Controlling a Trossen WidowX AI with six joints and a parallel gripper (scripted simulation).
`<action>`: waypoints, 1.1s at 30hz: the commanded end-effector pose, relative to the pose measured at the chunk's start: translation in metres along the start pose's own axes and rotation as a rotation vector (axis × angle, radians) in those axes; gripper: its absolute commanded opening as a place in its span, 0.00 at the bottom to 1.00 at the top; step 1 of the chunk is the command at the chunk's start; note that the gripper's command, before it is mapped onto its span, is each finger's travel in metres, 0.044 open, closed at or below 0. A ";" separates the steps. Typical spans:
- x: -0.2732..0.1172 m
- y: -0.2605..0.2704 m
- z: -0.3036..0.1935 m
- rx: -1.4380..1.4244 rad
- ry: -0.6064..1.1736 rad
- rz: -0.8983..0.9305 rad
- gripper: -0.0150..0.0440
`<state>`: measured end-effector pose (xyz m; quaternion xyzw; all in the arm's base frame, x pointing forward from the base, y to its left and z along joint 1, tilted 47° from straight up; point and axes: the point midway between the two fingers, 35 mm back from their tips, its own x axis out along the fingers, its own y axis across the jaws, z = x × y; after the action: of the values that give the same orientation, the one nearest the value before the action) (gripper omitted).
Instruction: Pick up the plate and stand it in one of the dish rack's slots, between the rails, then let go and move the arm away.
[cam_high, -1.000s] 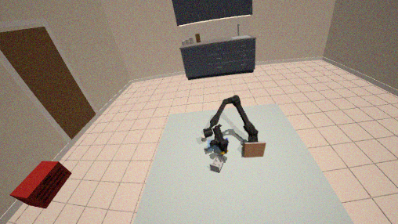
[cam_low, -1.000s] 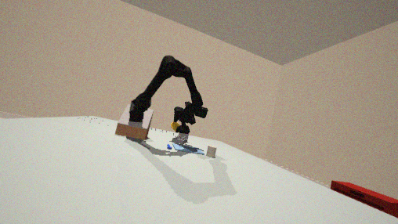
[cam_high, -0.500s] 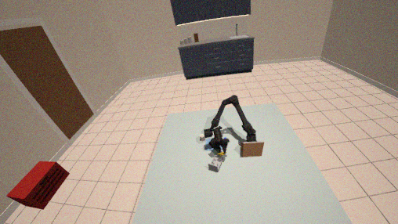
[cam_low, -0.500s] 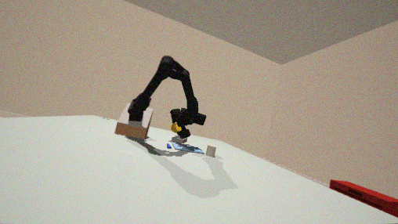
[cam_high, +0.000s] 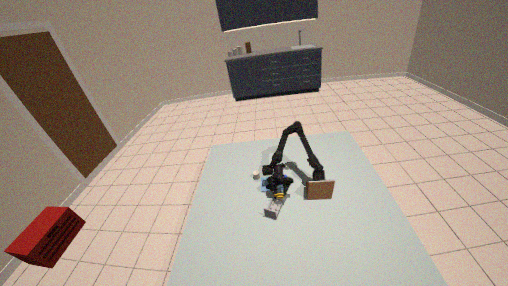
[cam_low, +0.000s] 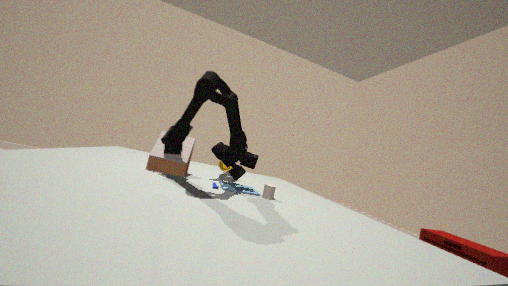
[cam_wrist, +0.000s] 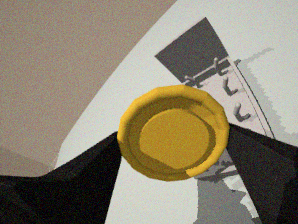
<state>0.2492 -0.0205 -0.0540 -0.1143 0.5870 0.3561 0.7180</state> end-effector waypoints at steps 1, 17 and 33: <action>-0.002 -0.002 -0.001 -0.092 -0.070 -0.010 0.25; -0.015 -0.013 -0.010 -0.464 -0.312 -0.155 0.25; -0.023 -0.016 -0.014 -0.619 -0.387 -0.254 0.25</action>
<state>0.2482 -0.0497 -0.0412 -0.3256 0.2916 0.4382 0.7854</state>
